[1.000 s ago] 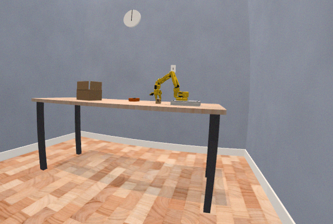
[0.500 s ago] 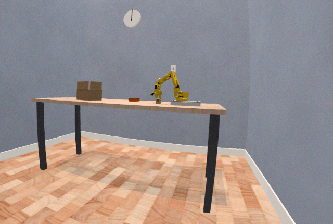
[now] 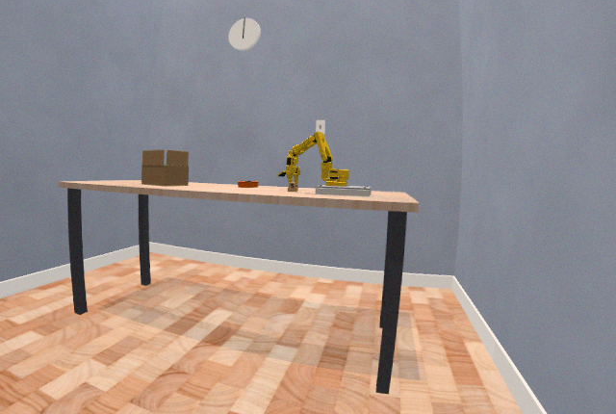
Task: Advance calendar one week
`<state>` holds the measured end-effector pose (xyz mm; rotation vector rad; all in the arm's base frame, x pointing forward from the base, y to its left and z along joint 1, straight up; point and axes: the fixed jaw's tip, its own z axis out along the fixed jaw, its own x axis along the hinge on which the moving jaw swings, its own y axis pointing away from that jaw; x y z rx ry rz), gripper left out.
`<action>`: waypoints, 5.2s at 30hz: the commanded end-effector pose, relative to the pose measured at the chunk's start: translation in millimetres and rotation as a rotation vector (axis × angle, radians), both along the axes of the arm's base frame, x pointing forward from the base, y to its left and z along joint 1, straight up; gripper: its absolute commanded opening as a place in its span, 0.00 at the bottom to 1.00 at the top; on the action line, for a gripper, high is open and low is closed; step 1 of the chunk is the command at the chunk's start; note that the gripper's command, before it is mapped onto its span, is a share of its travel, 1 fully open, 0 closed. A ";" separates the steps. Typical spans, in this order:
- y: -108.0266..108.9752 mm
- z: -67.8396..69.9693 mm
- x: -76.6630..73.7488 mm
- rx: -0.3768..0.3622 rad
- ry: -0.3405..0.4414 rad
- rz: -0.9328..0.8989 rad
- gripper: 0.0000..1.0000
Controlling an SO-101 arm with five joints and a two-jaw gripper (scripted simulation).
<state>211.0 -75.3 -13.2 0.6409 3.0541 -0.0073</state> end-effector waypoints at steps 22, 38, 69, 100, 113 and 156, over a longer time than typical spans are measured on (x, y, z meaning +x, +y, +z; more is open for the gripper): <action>-0.6 -4.7 -4.9 0.009 0.019 0.003 0.14; -0.6 -4.7 -4.9 0.009 0.019 0.003 0.00; -0.8 41.1 -3.8 0.009 0.019 0.003 0.00; -0.8 45.3 -5.0 0.008 0.019 0.083 0.00; -1.3 44.7 -6.8 0.006 0.020 0.263 0.00; -13.2 40.2 -18.2 -0.011 0.022 1.670 0.00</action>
